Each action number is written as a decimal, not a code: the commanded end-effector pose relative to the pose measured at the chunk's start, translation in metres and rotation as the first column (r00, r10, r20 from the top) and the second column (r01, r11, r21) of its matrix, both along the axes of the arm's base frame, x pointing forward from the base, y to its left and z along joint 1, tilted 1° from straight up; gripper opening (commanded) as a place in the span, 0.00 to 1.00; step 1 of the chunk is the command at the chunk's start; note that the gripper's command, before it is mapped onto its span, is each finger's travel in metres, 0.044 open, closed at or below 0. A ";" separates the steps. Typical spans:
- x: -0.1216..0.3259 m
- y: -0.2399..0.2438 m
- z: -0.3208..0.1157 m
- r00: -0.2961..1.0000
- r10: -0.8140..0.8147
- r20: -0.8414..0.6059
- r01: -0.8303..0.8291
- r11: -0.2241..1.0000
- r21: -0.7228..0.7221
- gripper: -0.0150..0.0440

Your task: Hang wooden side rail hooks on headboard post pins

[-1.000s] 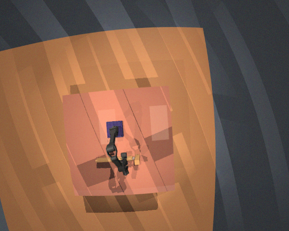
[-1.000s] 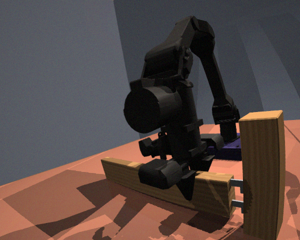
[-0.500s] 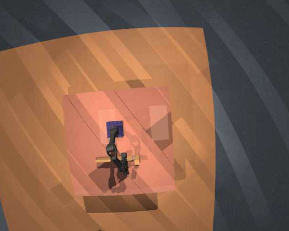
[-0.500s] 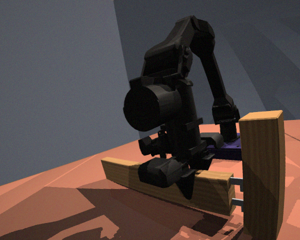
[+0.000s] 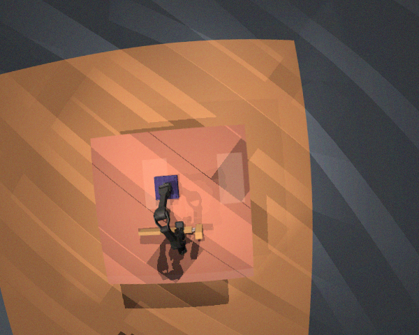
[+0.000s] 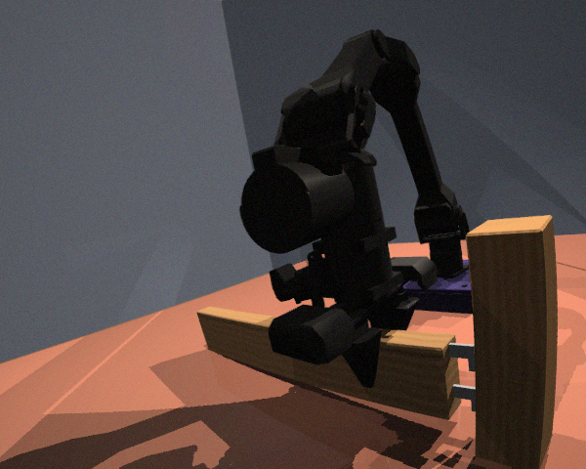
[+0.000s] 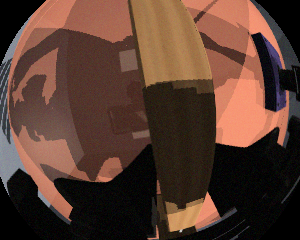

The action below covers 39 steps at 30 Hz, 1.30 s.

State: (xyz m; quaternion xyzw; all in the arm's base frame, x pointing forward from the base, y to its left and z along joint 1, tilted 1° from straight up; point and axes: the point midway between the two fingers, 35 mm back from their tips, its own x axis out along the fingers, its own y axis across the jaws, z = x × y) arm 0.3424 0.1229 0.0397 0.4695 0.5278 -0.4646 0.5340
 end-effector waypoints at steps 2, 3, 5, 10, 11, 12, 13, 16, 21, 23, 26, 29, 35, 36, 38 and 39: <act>0.003 0.001 0.006 1.000 -0.006 0.015 0.006 1.000 0.002 0.25; 0.003 0.001 0.006 1.000 -0.006 0.015 0.006 1.000 0.002 0.25; 0.003 0.001 0.007 1.000 -0.006 0.015 0.006 1.000 0.002 0.25; 0.003 0.001 0.007 1.000 -0.006 0.015 0.006 1.000 0.002 0.25; 0.003 0.001 0.008 1.000 -0.006 0.015 0.006 1.000 0.002 0.25; 0.003 0.001 0.008 1.000 -0.006 0.015 0.006 1.000 0.002 0.25; 0.003 0.001 0.008 1.000 -0.006 0.015 0.006 1.000 0.002 0.25; 0.003 0.001 0.008 1.000 -0.006 0.015 0.006 1.000 0.002 0.25; 0.003 0.001 0.009 1.000 -0.006 0.015 0.006 1.000 0.002 0.25; 0.003 0.001 0.010 1.000 -0.006 0.015 0.006 1.000 0.002 0.25; 0.003 0.001 0.010 1.000 -0.006 0.015 0.006 1.000 0.002 0.25; 0.003 0.001 0.011 1.000 -0.006 0.015 0.006 1.000 0.002 0.25; 0.003 0.001 0.012 1.000 -0.006 0.015 0.006 1.000 0.002 0.25; 0.003 0.001 0.012 1.000 -0.006 0.015 0.006 1.000 0.002 0.25; 0.003 0.001 0.012 1.000 -0.006 0.015 0.006 1.000 0.002 0.25; 0.003 0.001 0.012 1.000 -0.006 0.015 0.006 1.000 0.002 0.25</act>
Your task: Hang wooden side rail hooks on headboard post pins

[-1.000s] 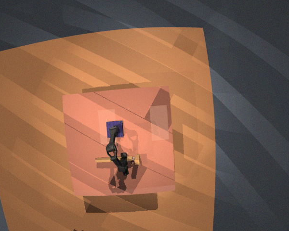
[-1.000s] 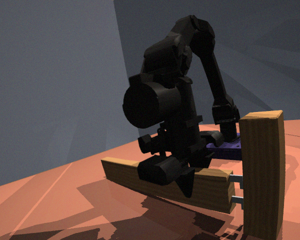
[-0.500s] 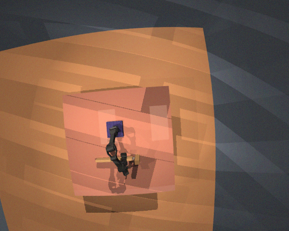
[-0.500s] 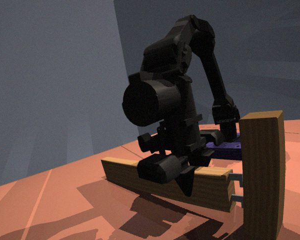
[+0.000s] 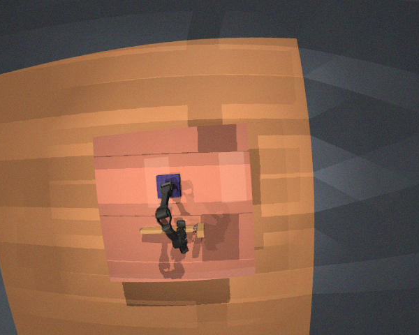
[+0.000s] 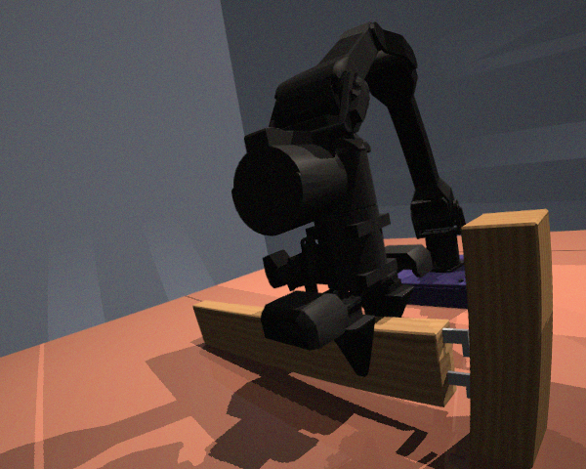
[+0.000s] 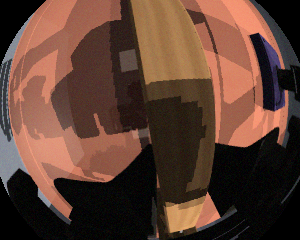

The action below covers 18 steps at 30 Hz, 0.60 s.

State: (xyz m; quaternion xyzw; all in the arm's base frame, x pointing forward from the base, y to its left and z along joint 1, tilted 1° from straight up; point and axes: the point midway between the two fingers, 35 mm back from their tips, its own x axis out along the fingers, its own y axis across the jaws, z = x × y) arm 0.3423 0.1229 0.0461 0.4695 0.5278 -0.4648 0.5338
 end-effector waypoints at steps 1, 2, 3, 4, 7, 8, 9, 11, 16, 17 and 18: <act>0.003 0.001 0.006 1.000 -0.006 0.015 0.005 1.000 0.002 0.25; 0.003 0.001 0.006 1.000 -0.006 0.015 0.005 1.000 0.002 0.25; 0.003 0.001 0.006 1.000 -0.006 0.015 0.005 1.000 0.002 0.25; 0.003 0.001 0.006 1.000 -0.006 0.015 0.005 1.000 0.002 0.25; 0.003 0.001 0.007 1.000 -0.006 0.015 0.005 1.000 0.002 0.25; 0.003 0.001 0.007 1.000 -0.006 0.015 0.005 1.000 0.002 0.25; 0.003 0.001 0.007 1.000 -0.006 0.015 0.005 1.000 0.002 0.25; 0.003 0.001 0.008 1.000 -0.006 0.015 0.005 1.000 0.002 0.25; 0.003 0.001 0.008 1.000 -0.006 0.015 0.005 1.000 0.002 0.25; 0.003 0.001 0.009 1.000 -0.006 0.015 0.005 1.000 0.002 0.25; 0.003 0.001 0.009 1.000 -0.006 0.015 0.005 1.000 0.002 0.25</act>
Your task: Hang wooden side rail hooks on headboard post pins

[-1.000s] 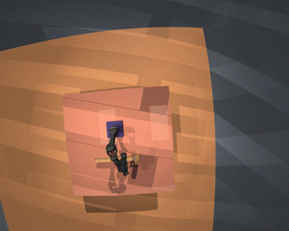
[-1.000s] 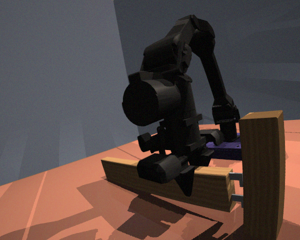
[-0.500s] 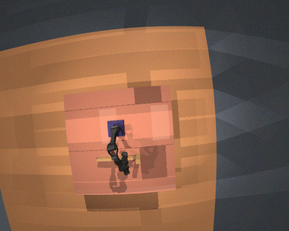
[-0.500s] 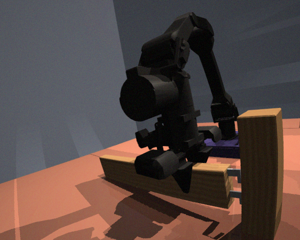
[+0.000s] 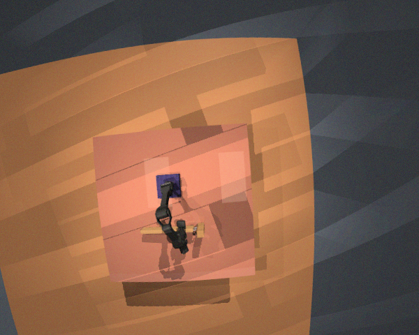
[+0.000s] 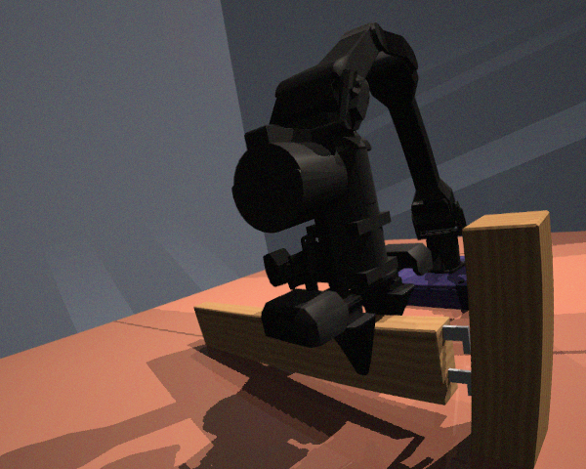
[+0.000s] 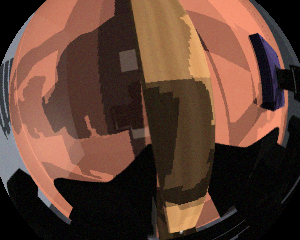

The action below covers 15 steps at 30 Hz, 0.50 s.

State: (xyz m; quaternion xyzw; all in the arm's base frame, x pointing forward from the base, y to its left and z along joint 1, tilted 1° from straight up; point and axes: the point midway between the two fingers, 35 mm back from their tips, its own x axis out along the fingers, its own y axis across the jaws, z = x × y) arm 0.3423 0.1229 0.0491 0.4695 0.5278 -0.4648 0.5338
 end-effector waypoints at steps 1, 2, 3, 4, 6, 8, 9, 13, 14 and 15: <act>0.003 0.001 0.006 1.000 -0.005 0.015 0.005 1.000 0.002 0.25; 0.003 0.001 0.006 1.000 -0.005 0.015 0.005 1.000 0.002 0.25; 0.003 0.001 0.006 1.000 -0.005 0.015 0.005 1.000 0.002 0.25; 0.003 0.001 0.006 1.000 -0.005 0.015 0.005 1.000 0.002 0.25; 0.003 0.001 0.006 1.000 -0.005 0.015 0.005 1.000 0.002 0.25; 0.003 0.001 0.006 1.000 -0.005 0.015 0.005 1.000 0.002 0.25; 0.003 0.001 0.006 1.000 -0.005 0.015 0.005 1.000 0.002 0.25; 0.004 0.002 0.005 1.000 -0.005 0.015 0.005 1.000 0.002 0.25; 0.004 0.002 0.005 1.000 -0.005 0.015 0.005 1.000 0.002 0.25; 0.004 0.002 0.005 1.000 -0.005 0.015 0.005 1.000 0.002 0.25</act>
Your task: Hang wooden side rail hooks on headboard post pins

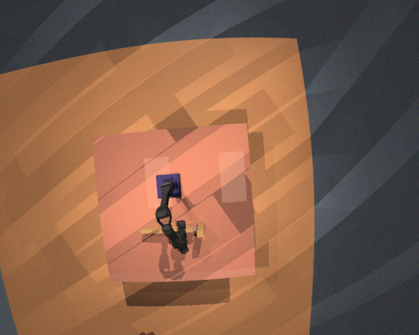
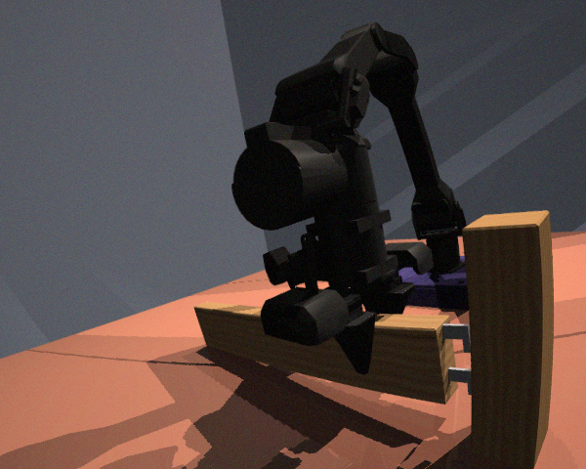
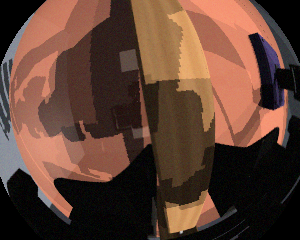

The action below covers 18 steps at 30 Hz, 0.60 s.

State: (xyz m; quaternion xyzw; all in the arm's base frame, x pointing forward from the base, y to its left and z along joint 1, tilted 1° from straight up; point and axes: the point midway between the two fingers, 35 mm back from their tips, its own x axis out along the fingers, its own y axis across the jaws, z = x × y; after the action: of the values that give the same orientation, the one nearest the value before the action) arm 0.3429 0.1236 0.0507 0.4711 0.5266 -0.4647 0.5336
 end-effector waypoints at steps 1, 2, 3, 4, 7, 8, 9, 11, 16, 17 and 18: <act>0.003 0.001 0.004 1.000 -0.003 0.012 0.003 1.000 0.001 0.25; 0.003 0.001 0.003 1.000 -0.003 0.012 0.003 1.000 0.001 0.25; 0.004 0.001 0.003 1.000 -0.003 0.013 0.003 1.000 0.001 0.25; 0.004 0.002 0.003 1.000 -0.003 0.013 0.003 1.000 0.001 0.25; 0.004 0.002 0.003 1.000 -0.003 0.013 0.003 1.000 0.001 0.25; 0.004 0.002 0.003 1.000 -0.003 0.013 0.003 1.000 0.001 0.25; 0.004 0.002 0.003 1.000 -0.003 0.013 0.003 1.000 0.001 0.25; 0.004 0.002 0.002 1.000 -0.003 0.013 0.003 1.000 0.001 0.25; 0.005 0.003 0.003 1.000 -0.003 0.013 0.003 1.000 0.001 0.25; 0.005 0.003 0.003 1.000 -0.003 0.013 0.003 1.000 0.001 0.25; 0.005 0.003 0.003 1.000 -0.003 0.013 0.003 1.000 0.001 0.25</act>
State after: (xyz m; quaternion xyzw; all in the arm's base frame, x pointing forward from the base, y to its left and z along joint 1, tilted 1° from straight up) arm 0.3443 0.1249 0.0496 0.4710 0.5250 -0.4665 0.5338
